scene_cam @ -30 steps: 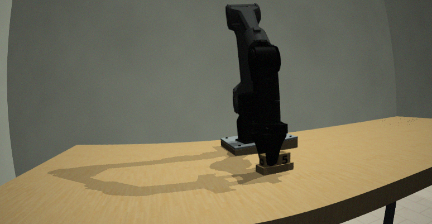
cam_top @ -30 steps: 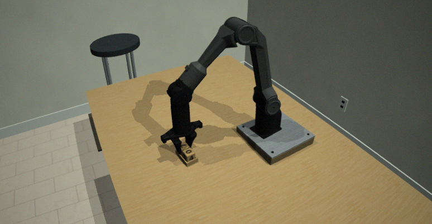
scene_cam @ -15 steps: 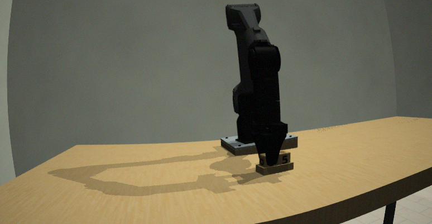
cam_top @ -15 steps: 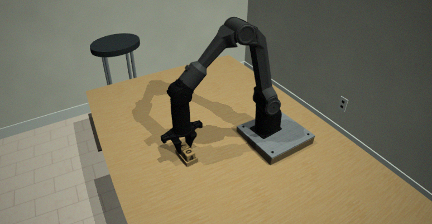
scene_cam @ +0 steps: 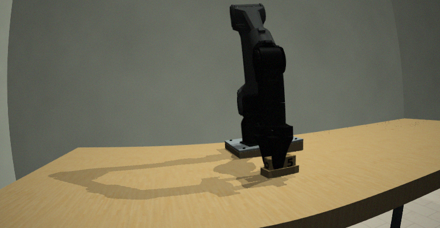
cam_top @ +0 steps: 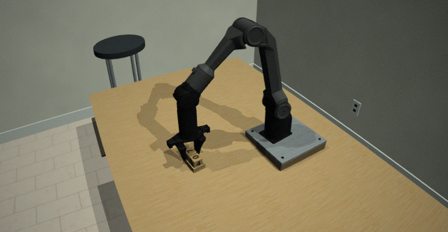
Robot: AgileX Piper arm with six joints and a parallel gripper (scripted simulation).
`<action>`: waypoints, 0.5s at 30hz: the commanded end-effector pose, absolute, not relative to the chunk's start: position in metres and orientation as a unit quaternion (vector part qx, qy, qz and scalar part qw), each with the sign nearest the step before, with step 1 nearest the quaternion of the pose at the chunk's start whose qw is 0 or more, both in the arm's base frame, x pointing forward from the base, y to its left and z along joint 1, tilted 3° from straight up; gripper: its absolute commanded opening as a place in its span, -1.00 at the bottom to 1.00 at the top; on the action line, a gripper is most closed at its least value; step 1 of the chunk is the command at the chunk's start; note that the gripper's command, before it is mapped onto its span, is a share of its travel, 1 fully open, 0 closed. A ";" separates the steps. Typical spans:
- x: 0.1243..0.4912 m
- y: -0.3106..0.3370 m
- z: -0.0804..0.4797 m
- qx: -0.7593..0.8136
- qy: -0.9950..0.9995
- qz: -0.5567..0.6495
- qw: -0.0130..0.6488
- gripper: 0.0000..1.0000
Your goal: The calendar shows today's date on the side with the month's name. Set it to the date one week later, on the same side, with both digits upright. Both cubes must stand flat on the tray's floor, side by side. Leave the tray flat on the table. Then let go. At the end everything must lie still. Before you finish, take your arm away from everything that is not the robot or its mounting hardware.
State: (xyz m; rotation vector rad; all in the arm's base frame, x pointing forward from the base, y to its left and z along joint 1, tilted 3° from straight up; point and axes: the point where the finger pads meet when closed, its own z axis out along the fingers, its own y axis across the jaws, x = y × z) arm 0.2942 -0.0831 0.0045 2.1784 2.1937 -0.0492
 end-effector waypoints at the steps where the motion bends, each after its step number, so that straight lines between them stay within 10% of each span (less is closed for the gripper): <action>1: 0.293 -0.083 0.004 0.705 0.709 -0.017 0.024 0.27; 15: 0.295 -0.082 0.021 0.704 0.709 -0.015 0.026 0.27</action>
